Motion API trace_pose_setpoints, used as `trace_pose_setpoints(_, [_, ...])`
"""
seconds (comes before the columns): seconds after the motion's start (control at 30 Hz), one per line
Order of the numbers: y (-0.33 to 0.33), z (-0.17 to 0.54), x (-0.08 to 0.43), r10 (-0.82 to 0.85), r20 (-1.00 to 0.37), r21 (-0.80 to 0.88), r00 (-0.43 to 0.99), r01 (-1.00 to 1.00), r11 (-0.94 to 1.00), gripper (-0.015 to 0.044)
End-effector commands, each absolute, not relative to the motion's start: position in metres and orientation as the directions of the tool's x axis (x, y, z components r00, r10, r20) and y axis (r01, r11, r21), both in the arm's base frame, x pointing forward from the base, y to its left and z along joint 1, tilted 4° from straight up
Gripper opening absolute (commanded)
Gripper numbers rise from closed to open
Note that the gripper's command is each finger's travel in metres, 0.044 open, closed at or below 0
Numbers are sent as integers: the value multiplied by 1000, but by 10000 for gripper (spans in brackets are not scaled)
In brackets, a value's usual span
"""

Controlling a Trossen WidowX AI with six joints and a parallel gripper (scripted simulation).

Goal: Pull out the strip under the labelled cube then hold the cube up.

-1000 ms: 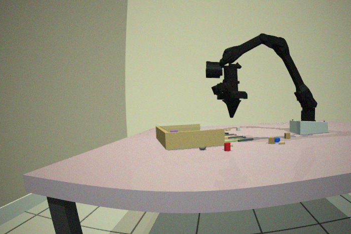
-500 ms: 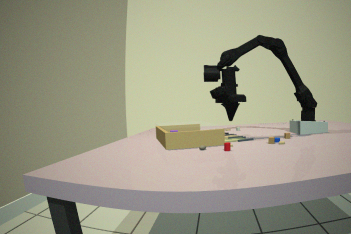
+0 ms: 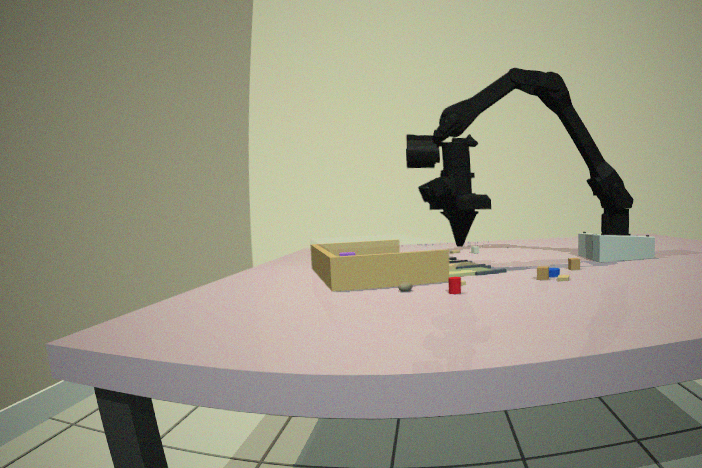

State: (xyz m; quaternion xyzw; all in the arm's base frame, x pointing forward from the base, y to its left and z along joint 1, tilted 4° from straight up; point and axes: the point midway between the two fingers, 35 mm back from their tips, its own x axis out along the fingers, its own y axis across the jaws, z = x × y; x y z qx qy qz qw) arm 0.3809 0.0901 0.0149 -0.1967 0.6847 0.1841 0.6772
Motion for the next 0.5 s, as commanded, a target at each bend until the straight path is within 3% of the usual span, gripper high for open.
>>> trace_pose_setpoints(0.0, [88,4,378,-27,-999,-13,-20,-523,852,0])
trace_pose_setpoints(0.47, [87,-18,378,-28,-999,-13,-20,-523,852,0])
